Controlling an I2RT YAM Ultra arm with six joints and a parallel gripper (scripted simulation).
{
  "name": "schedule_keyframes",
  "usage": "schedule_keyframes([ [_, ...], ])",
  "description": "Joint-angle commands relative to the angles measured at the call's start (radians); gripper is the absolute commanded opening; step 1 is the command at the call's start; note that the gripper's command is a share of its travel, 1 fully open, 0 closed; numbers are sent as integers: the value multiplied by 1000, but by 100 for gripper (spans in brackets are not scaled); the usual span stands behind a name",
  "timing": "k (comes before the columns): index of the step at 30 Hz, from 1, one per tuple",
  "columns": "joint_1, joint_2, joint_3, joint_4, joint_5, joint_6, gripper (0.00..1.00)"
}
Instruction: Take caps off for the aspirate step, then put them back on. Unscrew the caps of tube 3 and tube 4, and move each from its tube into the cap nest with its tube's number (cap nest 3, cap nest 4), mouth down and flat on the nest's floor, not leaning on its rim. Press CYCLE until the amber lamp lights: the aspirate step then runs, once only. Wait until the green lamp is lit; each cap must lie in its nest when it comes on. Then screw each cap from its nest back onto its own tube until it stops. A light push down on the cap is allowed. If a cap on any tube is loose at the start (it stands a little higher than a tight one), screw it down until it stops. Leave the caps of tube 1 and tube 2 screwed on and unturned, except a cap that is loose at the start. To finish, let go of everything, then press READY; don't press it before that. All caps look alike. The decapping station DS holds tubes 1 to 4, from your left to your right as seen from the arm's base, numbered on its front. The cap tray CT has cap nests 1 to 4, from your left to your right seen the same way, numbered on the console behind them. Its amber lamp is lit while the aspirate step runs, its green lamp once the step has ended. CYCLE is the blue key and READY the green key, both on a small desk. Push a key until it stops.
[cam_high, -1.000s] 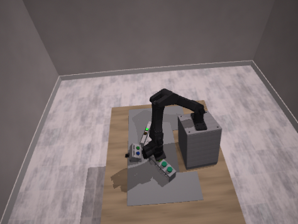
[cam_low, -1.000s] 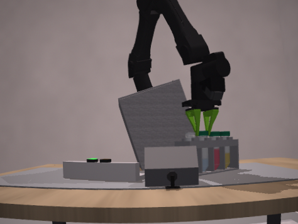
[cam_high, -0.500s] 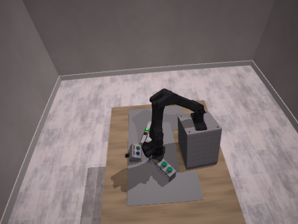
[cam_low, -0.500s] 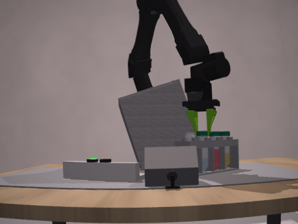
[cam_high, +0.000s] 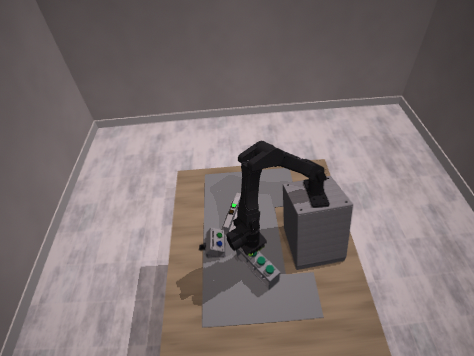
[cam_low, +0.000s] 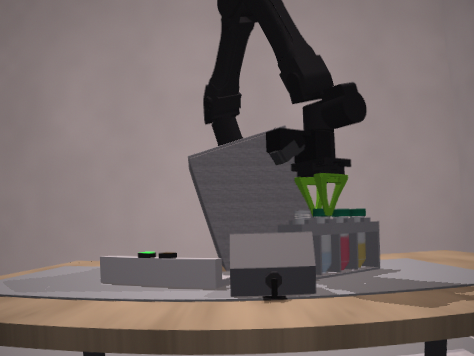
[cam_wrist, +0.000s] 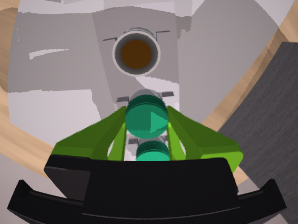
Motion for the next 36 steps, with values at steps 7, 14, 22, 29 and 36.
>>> schedule_keyframes([
  [7,3,-13,3,0,-2,186,0],
  [14,3,-13,3,0,-2,186,49],
  [22,4,-14,3,-2,-2,104,49],
  [29,4,-14,3,-1,-2,-230,49],
  [36,4,-14,3,-1,-2,-646,49],
])
